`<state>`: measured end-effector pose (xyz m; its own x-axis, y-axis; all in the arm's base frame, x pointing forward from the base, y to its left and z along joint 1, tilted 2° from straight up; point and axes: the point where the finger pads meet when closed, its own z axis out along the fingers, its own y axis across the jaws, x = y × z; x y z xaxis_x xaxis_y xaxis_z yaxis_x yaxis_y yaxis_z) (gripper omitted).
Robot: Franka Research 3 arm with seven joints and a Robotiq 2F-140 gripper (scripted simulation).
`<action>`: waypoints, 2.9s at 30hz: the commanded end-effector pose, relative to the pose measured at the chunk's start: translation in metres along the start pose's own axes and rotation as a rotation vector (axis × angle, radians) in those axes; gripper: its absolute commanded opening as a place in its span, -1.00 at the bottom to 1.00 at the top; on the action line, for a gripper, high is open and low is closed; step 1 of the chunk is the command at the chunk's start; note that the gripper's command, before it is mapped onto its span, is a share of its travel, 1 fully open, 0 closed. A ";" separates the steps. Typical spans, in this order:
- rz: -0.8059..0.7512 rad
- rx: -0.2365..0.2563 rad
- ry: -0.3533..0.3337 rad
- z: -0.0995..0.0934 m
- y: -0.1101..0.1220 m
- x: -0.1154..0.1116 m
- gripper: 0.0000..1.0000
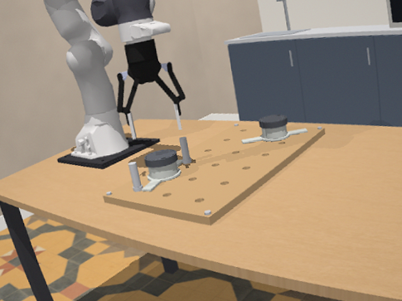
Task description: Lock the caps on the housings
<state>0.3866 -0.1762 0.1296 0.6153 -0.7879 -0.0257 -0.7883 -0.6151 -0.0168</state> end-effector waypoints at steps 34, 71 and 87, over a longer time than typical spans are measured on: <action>-0.829 -0.007 -0.010 -0.005 0.003 -0.002 0.55; -0.830 -0.007 -0.010 -0.003 0.003 -0.002 0.55; -0.830 -0.007 -0.010 0.009 0.003 -0.002 0.55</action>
<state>0.3811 -0.1764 0.1231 0.9962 -0.0849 -0.0216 -0.0855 -0.9958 -0.0313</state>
